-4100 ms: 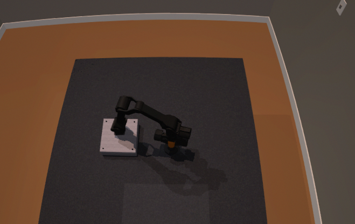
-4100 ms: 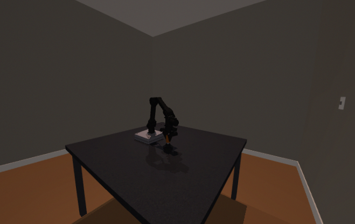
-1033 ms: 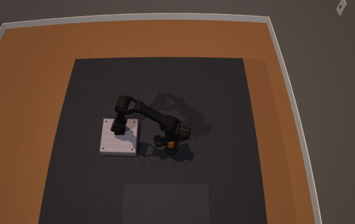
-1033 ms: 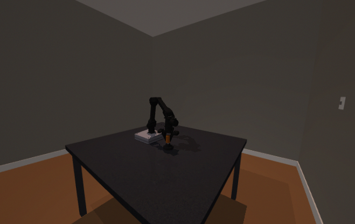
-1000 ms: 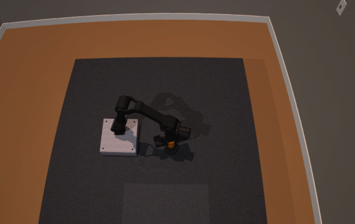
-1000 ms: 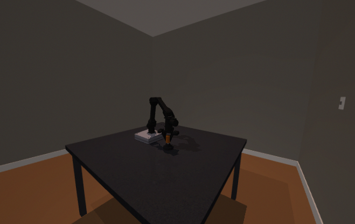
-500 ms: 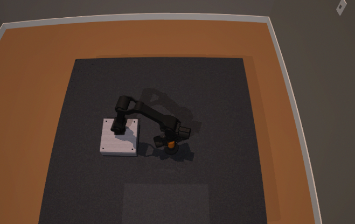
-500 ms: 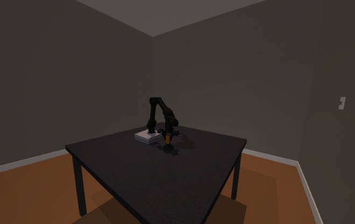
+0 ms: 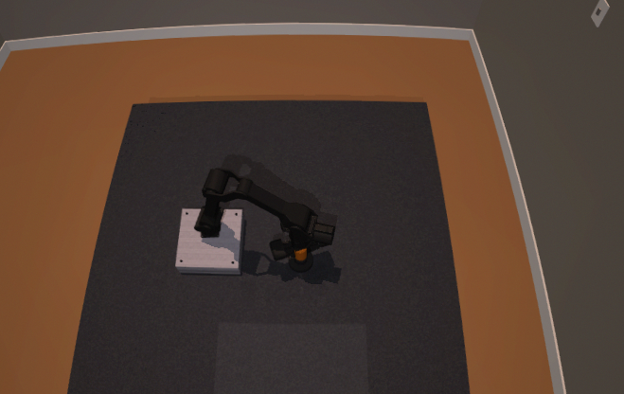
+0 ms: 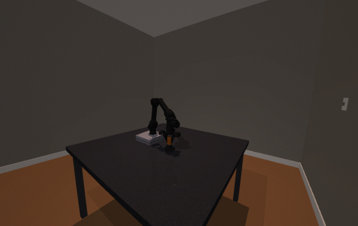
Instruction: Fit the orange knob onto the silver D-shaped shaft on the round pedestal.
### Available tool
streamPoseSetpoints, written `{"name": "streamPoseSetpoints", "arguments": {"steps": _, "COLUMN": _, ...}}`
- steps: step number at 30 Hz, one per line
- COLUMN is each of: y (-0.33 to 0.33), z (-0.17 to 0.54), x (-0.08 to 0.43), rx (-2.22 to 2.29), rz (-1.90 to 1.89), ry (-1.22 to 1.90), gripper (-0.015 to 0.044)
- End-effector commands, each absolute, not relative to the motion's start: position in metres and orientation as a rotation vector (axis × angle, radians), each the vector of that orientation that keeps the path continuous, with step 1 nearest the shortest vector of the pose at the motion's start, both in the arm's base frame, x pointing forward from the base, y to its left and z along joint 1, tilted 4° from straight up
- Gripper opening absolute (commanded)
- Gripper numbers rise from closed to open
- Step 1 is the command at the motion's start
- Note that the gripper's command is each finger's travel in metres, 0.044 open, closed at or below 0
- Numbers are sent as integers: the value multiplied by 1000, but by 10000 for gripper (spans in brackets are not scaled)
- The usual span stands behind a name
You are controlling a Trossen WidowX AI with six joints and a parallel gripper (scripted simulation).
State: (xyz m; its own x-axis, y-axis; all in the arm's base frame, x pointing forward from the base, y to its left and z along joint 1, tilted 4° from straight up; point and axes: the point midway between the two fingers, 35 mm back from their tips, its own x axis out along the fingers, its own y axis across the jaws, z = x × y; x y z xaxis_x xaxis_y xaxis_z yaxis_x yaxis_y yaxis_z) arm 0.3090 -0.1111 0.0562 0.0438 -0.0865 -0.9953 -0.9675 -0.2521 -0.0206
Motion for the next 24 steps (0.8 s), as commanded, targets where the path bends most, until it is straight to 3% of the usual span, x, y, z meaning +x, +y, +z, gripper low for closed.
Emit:
{"name": "streamPoseSetpoints", "arguments": {"steps": 1, "y": -110, "z": 52, "x": 309, "rx": -1477, "rz": 1327, "ry": 1117, "gripper": 0}}
{"name": "streamPoseSetpoints", "arguments": {"steps": 22, "y": -112, "z": 44, "x": 309, "rx": -1478, "rz": 1323, "ry": 1123, "gripper": 0}}
{"name": "streamPoseSetpoints", "arguments": {"steps": 24, "y": -112, "z": 44, "x": 309, "rx": -1478, "rz": 1323, "ry": 1123, "gripper": 53}}
